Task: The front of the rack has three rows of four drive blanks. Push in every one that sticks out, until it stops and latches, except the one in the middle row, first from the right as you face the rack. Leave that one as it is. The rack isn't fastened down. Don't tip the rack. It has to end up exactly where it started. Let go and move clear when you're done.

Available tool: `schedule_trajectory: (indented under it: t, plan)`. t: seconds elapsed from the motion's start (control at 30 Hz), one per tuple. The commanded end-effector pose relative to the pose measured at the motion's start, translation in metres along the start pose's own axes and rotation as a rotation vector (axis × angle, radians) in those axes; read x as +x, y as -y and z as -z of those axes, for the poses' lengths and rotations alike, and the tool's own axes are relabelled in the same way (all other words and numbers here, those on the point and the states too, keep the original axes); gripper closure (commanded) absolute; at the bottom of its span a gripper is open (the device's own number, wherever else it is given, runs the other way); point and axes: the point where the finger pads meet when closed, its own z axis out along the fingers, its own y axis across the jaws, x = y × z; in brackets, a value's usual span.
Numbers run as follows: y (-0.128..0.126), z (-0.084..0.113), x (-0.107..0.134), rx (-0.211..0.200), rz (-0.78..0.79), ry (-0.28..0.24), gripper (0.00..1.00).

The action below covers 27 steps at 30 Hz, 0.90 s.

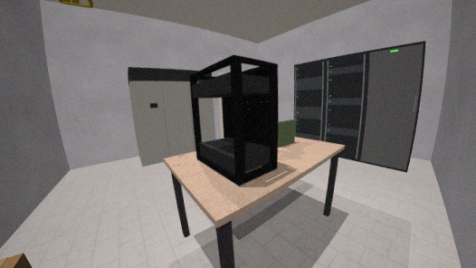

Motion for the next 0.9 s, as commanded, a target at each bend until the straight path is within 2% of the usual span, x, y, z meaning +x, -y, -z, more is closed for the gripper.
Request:
schedule_trajectory:
  t: [0.0, 0.23, 0.87]
  plan:
    - [-0.0015, 0.0301, 0.0014, -0.013, 0.009, -0.019, 1.0]
    - [0.0014, 0.0399, -0.0013, -0.006, 0.008, -0.011, 1.0]
    - [0.0018, 0.0395, 0.0012, -0.007, 0.009, -0.014, 1.0]
